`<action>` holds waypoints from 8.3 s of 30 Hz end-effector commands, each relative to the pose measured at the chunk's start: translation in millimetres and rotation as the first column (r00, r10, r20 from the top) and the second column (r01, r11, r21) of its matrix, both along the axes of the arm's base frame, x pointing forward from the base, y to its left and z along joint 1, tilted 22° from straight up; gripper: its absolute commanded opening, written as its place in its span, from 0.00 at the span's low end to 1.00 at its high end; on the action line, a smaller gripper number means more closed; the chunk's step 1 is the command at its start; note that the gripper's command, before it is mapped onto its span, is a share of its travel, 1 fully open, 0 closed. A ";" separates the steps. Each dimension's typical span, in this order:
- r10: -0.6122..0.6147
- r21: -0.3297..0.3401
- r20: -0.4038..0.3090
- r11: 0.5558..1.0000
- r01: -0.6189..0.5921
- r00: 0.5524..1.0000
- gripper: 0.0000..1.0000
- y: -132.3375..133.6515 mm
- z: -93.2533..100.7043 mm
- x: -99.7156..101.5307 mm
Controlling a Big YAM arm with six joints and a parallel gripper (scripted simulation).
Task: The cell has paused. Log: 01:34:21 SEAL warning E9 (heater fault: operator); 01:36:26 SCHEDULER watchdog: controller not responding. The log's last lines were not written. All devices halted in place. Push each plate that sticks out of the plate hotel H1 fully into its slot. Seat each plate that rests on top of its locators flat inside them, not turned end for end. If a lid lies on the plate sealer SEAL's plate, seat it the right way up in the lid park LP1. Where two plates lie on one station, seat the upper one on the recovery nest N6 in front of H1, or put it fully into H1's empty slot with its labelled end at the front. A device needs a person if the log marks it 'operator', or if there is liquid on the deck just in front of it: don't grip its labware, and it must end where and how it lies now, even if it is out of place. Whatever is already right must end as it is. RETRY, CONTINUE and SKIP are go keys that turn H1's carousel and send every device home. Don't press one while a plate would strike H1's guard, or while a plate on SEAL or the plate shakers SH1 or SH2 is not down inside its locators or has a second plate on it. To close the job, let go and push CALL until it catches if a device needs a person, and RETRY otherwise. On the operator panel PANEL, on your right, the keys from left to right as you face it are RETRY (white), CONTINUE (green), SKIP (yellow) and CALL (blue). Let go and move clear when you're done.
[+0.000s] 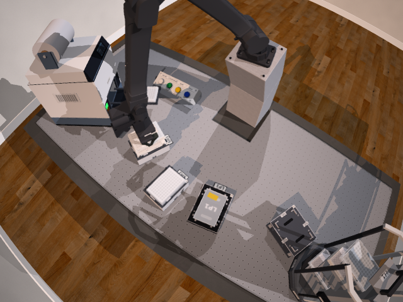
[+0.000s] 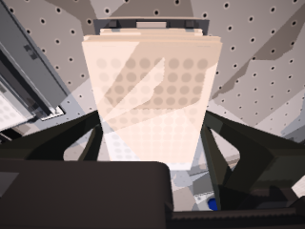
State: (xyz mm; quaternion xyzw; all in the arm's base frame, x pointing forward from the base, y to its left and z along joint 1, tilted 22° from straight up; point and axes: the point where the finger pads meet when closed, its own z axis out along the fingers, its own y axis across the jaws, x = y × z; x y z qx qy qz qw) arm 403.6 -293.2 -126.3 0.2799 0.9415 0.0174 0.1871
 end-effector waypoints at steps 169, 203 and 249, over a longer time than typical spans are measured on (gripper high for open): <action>0.218 -0.107 0.003 0.970 -0.217 0.976 0.84 96.7 284.2 -13.6; 0.538 -0.225 -0.078 0.811 -0.540 0.840 0.84 185.5 297.1 35.0; 0.548 -0.212 -0.086 0.806 -0.553 0.832 0.84 317.2 297.3 77.5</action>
